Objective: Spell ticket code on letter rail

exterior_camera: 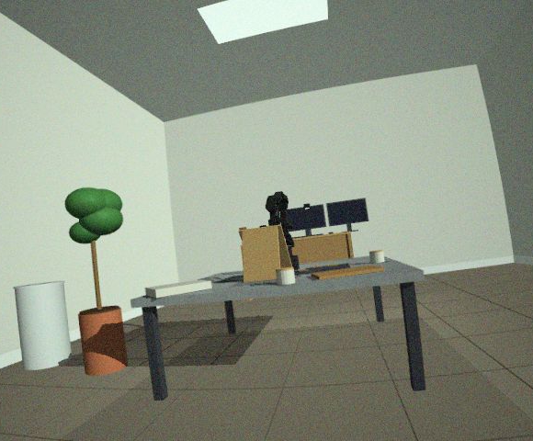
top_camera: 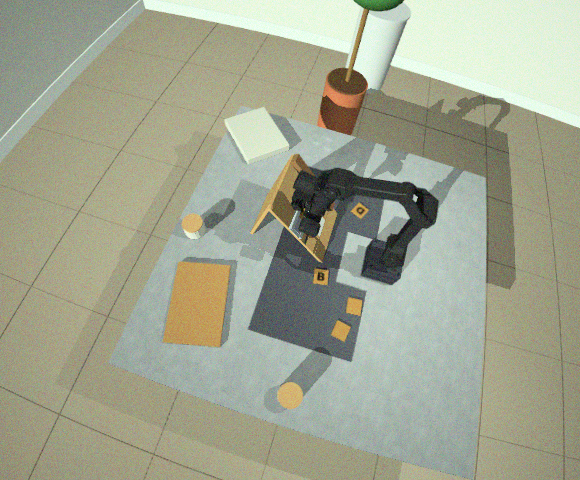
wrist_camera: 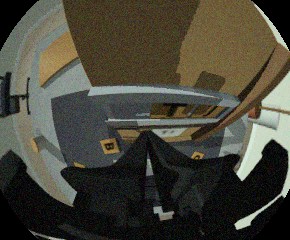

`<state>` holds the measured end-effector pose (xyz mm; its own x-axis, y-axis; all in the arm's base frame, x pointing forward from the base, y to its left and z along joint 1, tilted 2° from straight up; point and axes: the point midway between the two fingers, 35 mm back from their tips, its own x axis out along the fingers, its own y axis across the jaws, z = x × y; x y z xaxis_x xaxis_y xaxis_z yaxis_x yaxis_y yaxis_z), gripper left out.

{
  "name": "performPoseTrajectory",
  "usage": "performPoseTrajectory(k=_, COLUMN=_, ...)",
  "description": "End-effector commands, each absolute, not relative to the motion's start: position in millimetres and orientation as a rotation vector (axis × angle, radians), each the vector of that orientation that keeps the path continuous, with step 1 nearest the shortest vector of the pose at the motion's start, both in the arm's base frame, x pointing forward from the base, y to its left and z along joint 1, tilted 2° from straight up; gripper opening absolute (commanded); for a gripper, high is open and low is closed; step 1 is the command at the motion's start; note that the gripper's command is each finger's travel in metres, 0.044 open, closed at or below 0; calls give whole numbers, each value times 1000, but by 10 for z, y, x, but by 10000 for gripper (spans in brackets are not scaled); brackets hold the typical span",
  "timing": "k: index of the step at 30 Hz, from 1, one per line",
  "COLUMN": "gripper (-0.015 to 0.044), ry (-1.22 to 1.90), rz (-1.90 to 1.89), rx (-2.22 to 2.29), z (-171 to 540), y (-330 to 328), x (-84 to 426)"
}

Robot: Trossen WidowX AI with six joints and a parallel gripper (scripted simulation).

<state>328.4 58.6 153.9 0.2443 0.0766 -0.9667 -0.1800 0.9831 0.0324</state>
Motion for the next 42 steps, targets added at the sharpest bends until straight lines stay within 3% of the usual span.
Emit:
performPoseTrajectory(k=1, gripper=0, ry=1325, rz=168, rx=-94, z=1525, y=586, x=3291)
performPoseTrajectory(k=42, gripper=0, ry=1324, rz=168, rx=-94, z=1397, y=608, x=3442)
